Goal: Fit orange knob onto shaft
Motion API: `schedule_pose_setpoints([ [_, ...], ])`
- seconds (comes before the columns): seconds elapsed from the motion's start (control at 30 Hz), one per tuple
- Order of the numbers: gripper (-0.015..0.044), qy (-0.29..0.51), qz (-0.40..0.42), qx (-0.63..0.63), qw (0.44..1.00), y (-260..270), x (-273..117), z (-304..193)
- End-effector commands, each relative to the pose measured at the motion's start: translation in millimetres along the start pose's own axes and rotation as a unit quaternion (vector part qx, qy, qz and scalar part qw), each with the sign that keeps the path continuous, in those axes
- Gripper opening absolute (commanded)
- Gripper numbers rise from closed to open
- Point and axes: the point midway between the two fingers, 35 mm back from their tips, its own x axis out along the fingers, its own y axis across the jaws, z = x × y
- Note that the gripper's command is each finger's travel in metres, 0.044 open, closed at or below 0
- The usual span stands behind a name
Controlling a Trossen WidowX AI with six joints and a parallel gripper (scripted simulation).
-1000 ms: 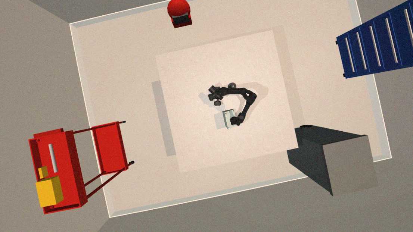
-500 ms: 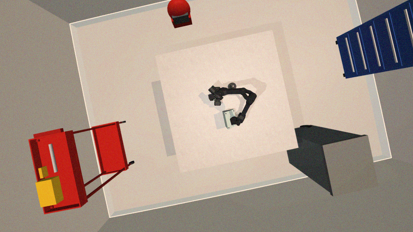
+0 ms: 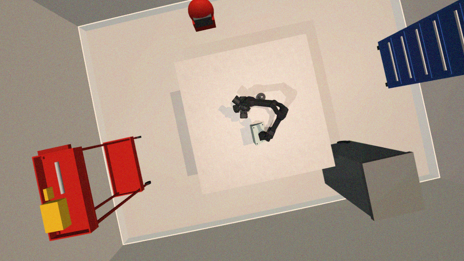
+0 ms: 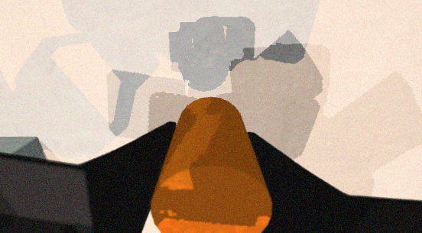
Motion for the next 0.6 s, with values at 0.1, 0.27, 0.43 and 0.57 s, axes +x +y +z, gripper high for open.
schedule_pose_setpoints([
  [0.1, 0.0000, -0.005, -0.001, 0.002, 1.000, 1.1, -51.8, 5.1],
  [0.27, 0.0000, -0.002, -0.001, 0.003, 1.000, 6.6, -85.9, 4.0],
  [0.43, 0.0000, -0.002, -0.001, 0.003, 1.000, 7.6, -90.5, 3.6],
  [0.57, 0.0000, -0.002, -0.017, 0.002, 1.000, 8.0, -90.7, 4.1],
])
